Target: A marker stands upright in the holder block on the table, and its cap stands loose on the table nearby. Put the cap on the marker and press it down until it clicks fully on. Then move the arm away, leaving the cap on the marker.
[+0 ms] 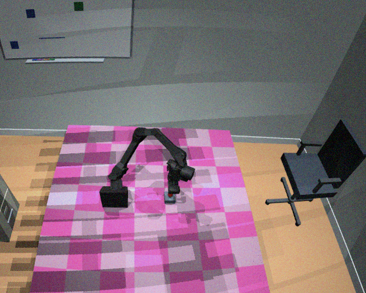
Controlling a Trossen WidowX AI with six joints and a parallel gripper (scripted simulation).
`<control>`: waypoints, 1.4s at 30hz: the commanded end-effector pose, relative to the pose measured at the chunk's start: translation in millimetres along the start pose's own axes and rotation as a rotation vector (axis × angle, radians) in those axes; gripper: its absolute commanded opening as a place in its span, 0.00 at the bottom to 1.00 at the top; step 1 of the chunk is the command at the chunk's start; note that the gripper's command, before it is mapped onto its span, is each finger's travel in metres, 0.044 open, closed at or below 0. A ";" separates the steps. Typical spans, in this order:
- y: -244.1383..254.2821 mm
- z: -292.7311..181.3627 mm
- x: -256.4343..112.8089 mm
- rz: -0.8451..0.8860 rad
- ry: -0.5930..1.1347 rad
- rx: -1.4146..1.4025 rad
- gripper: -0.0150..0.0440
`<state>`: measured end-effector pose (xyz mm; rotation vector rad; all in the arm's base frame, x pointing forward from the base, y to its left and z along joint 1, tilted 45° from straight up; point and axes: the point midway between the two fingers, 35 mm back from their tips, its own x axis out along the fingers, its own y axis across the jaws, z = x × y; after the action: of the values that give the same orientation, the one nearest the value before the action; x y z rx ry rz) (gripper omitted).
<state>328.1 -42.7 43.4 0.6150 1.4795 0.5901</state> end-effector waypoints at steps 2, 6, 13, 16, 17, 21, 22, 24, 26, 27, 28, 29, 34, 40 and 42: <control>0.4 0.1 4.7 0.002 -0.002 -0.002 0.25; 0.5 0.1 10.5 0.003 -0.002 -0.002 0.25; 0.6 0.1 20.1 0.003 -0.002 -0.002 0.25; 0.6 0.2 24.2 0.003 -0.002 -0.002 0.25; 0.6 0.1 25.6 0.003 -0.002 -0.002 0.25; 0.7 0.3 31.9 0.003 -0.002 -0.002 0.25; 0.7 0.2 33.4 0.003 -0.002 -0.002 0.25; 0.8 0.2 36.4 0.004 -0.002 -0.002 0.25; 0.7 0.5 39.1 0.004 -0.002 -0.002 0.25; 0.6 0.8 39.8 0.004 -0.002 -0.002 0.25; 0.2 1.9 34.4 -0.001 -0.007 -0.007 0.25; 0.2 1.9 34.4 -0.001 -0.007 -0.007 0.25; 0.1 2.2 32.1 -0.002 -0.007 -0.006 0.25; -0.7 2.4 -44.8 -0.003 -0.004 -0.002 0.25; -0.1 0.9 -54.8 -0.002 -0.003 -0.002 0.25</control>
<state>331.1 -66.3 67.5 0.6135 1.4773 0.5909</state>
